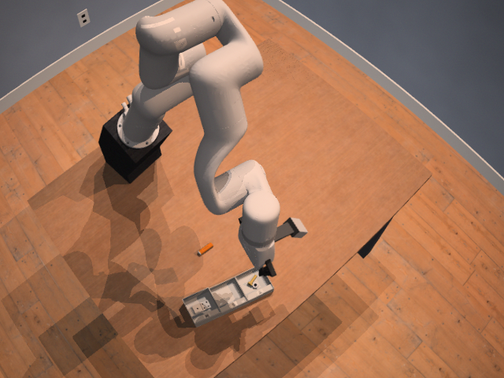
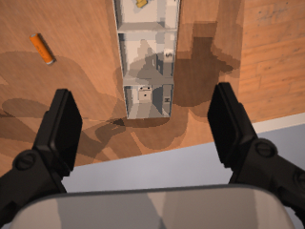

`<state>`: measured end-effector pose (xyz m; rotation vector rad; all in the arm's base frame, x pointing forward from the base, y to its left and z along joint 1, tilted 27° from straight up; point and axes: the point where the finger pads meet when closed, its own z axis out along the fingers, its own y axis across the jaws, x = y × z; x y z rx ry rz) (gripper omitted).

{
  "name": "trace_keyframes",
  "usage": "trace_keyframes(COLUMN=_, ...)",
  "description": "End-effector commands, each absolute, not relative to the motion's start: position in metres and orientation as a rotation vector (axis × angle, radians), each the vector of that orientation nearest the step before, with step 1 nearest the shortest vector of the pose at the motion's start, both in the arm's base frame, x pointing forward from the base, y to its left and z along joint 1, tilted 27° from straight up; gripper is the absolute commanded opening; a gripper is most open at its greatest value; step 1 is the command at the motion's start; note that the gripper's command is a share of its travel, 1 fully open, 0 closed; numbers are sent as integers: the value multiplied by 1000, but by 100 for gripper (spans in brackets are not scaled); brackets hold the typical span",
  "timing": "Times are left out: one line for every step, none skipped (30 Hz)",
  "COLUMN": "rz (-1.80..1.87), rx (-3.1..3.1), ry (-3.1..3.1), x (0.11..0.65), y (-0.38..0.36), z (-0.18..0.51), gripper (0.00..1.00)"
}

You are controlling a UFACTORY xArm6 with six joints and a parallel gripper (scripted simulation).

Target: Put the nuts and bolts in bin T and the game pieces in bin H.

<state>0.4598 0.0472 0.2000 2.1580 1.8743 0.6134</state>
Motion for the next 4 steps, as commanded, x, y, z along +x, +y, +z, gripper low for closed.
trace_keyframes(rz=617, rx=2156, ry=1872, x=461, y=47, z=202, gripper=100)
trace_keyframes(rz=617, rx=2156, ry=1872, x=461, y=47, z=202, gripper=100)
trace_keyframes(rz=617, rx=2156, ry=1872, x=461, y=47, z=202, gripper=100)
trace_keyframes(rz=617, rx=2156, ry=1872, x=461, y=47, z=202, gripper=100)
